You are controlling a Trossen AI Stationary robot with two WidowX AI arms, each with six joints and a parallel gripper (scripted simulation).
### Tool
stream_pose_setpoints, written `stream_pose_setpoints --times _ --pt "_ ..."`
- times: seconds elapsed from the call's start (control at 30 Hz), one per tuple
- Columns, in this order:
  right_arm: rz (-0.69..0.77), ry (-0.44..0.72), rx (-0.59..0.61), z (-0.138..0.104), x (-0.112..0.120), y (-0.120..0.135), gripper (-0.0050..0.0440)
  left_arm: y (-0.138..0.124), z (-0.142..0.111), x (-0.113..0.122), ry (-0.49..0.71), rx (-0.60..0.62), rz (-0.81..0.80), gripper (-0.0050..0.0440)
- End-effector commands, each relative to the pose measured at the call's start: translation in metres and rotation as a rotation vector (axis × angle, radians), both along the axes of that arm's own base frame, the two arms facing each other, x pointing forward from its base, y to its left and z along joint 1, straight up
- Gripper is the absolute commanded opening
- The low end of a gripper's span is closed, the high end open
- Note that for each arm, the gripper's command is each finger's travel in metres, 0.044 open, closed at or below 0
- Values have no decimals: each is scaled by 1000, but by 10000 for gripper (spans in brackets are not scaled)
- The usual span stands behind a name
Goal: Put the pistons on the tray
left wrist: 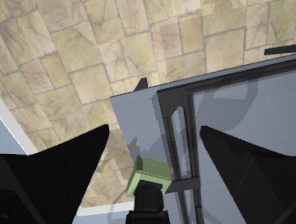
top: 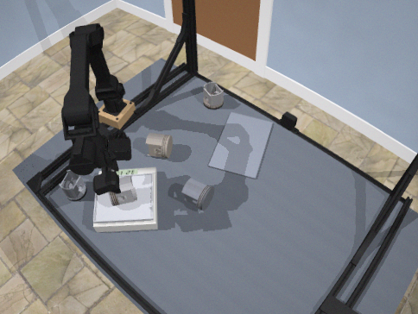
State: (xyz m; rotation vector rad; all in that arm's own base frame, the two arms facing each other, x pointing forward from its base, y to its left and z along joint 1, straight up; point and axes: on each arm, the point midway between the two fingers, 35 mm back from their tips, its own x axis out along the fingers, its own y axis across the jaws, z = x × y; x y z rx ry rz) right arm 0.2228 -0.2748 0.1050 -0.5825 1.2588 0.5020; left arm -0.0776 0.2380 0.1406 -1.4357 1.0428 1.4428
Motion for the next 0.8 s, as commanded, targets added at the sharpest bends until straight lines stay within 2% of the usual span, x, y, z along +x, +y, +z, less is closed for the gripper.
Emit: stream_pose_setpoints --times 0.0,0.53,0.67,0.77 --pt "4 -7 -8 8 -1 -1 378 0 0 0 -4 -2 -4 440" --pt "3 -7 -10 28 -6 -1 378 0 0 0 -4 -2 -4 440" --pt "2 -7 -12 41 -6 -2 378 0 0 0 -4 -2 -4 440" --pt "-76 3 -3 41 -6 -2 378 0 0 0 -4 -2 -4 440"
